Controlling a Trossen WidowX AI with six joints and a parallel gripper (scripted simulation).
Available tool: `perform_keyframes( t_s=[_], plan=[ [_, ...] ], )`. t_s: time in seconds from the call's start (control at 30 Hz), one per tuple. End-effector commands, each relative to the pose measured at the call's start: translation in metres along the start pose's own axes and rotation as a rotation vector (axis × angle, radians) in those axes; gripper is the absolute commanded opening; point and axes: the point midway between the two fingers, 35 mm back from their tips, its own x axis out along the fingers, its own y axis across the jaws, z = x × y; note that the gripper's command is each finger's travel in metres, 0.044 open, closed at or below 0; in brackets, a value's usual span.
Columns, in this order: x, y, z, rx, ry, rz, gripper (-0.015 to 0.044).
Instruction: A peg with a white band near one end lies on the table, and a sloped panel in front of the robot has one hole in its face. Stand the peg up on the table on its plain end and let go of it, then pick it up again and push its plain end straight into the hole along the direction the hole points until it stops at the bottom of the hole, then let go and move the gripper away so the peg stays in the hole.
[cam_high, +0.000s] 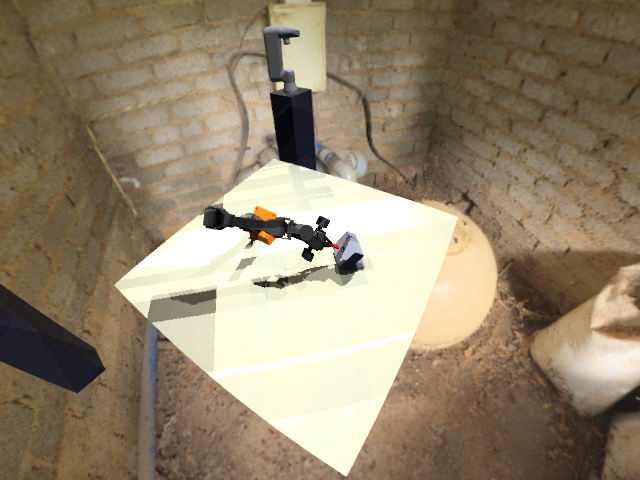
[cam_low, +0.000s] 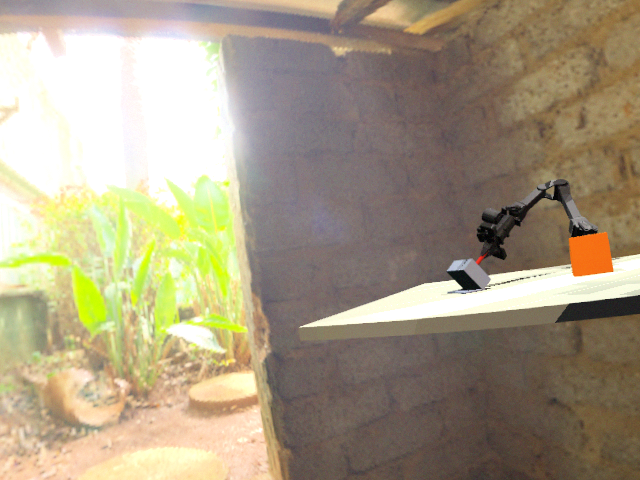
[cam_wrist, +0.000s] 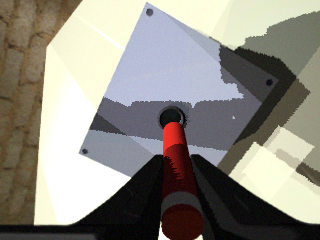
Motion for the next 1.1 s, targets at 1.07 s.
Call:
perform_keyframes(
  t_s=[1.07],
  plan=[
    [0.018, 0.0, -0.001, 0.002, 0.001, 0.0, 0.0]
  ],
)
